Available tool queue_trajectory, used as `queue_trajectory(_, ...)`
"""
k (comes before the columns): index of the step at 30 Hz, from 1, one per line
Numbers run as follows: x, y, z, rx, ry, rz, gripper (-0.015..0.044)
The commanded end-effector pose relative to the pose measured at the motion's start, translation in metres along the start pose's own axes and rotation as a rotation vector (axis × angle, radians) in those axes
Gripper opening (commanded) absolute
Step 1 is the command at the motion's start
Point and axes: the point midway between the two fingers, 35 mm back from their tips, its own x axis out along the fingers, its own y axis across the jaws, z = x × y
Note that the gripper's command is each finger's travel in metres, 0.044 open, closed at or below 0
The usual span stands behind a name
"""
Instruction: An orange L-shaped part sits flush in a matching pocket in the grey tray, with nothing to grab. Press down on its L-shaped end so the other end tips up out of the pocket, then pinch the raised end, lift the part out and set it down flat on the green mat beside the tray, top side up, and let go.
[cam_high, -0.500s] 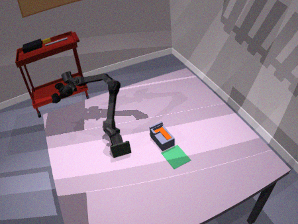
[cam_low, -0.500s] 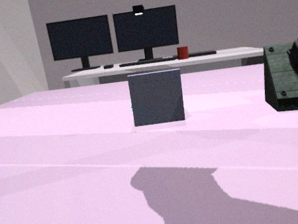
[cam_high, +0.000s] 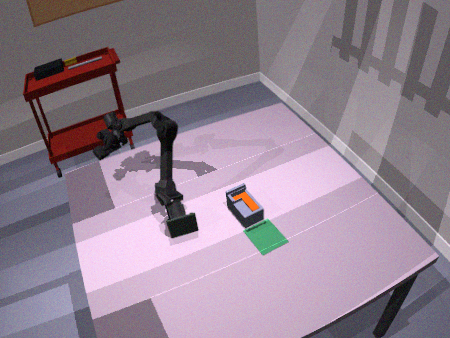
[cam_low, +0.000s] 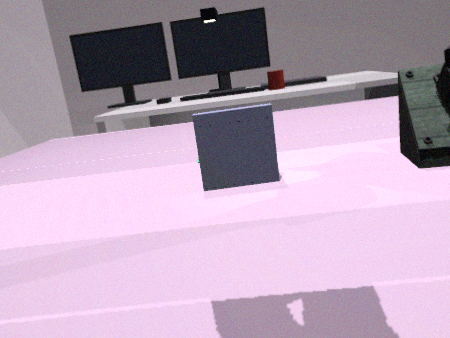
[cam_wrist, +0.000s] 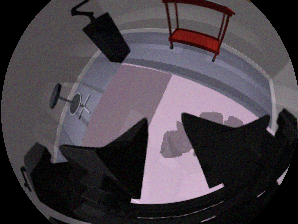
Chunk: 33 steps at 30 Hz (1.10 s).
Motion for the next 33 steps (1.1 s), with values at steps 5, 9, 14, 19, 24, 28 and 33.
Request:
queue_trajectory(5,0.009,-0.111,-0.071,0.032,0.225,-0.257,0.018)
queue_trajectory(9,-0.002,-0.167,-0.109,0.095,0.322,-0.4,0.018)
queue_trajectory(14,-0.036,-0.225,-0.155,0.189,0.413,-0.562,0.018)
queue_trajectory(19,-0.076,-0.266,-0.197,0.252,0.521,-0.66,0.018)
queue_trajectory(24,-0.111,-0.29,-0.237,0.326,0.615,-0.718,0.018)
queue_trajectory(28,-0.147,-0.299,-0.29,0.44,0.747,-0.712,0.018)
queue_trajectory(33,-0.205,-0.295,-0.357,0.658,0.886,-0.695,0.018)
